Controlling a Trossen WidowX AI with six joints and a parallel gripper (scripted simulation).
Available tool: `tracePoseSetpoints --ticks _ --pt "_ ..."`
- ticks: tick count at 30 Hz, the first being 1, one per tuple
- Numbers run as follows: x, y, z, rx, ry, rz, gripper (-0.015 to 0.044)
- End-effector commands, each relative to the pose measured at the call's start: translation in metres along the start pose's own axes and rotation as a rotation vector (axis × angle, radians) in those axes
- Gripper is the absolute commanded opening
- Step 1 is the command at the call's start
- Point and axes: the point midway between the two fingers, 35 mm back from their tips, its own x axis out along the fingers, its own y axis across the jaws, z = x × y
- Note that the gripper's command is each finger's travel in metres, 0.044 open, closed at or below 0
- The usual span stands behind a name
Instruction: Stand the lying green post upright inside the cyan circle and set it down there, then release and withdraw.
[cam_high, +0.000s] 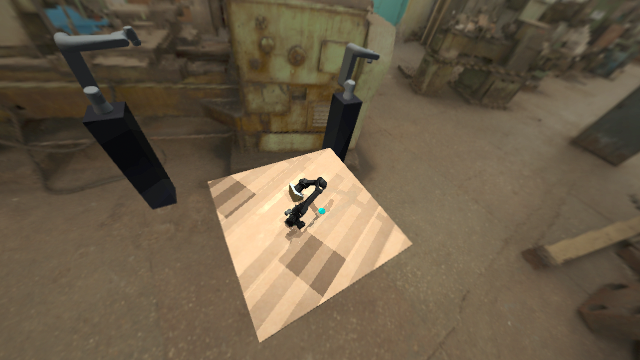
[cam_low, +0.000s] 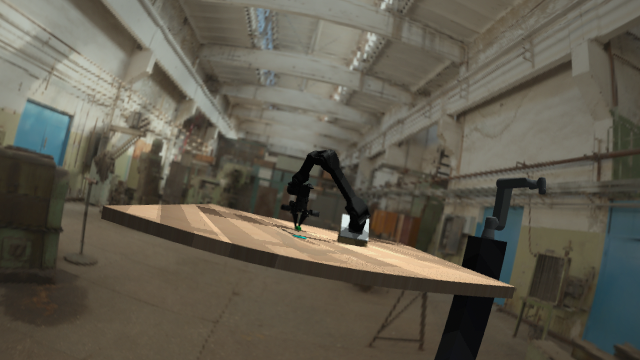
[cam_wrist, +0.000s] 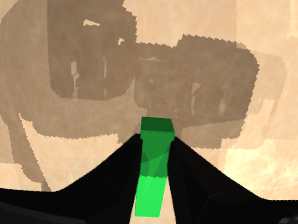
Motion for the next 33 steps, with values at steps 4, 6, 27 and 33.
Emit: tracePoseSetpoints --ticks 4,6,27,33 --pt "-0.021 0.003 0.004 -0.005 -0.012 0.002 0.0023" --pt "-0.027 0.003 0.005 -0.005 -0.013 0.002 0.0023" --pt "-0.094 0.001 0.003 -0.005 -0.013 0.001 0.0023" --pt "-0.111 -0.001 0.001 -0.005 -0.012 0.001 0.0023"
